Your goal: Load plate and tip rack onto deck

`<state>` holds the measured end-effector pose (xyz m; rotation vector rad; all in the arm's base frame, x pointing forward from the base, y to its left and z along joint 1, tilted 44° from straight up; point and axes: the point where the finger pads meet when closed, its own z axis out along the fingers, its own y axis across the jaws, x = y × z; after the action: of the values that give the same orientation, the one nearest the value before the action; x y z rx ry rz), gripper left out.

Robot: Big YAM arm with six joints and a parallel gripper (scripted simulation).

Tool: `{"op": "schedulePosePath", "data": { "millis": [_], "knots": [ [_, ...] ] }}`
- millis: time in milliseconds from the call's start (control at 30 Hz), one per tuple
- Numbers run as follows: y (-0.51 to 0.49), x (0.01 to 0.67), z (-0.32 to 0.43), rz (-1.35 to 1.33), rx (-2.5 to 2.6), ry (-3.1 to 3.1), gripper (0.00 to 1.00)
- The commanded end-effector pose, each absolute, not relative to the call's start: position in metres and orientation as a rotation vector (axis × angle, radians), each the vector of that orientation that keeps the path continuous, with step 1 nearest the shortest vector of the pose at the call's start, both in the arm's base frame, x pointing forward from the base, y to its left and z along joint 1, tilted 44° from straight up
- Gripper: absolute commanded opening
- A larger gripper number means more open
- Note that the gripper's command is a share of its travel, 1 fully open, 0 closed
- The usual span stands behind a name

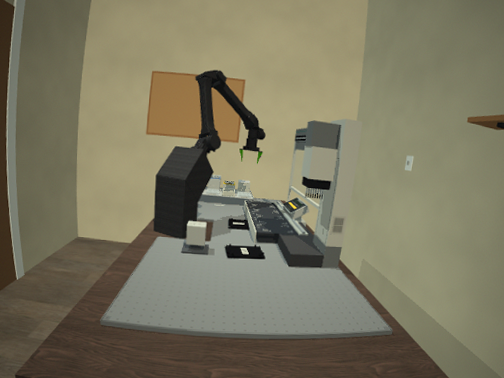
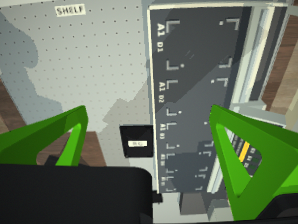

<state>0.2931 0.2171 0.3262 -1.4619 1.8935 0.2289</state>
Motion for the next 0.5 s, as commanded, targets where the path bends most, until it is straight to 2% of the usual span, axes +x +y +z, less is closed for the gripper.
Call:
{"op": "schedulePosePath", "data": {
  "millis": [0,100,467],
  "knots": [
    [0.215,0.29,0.368,0.193,-1.465,1.79,1.0],
    [0.218,0.285,0.357,0.205,-1.487,1.797,1.0],
    [0.266,0.296,0.391,0.219,-1.47,1.829,1.0]
  ]
}}
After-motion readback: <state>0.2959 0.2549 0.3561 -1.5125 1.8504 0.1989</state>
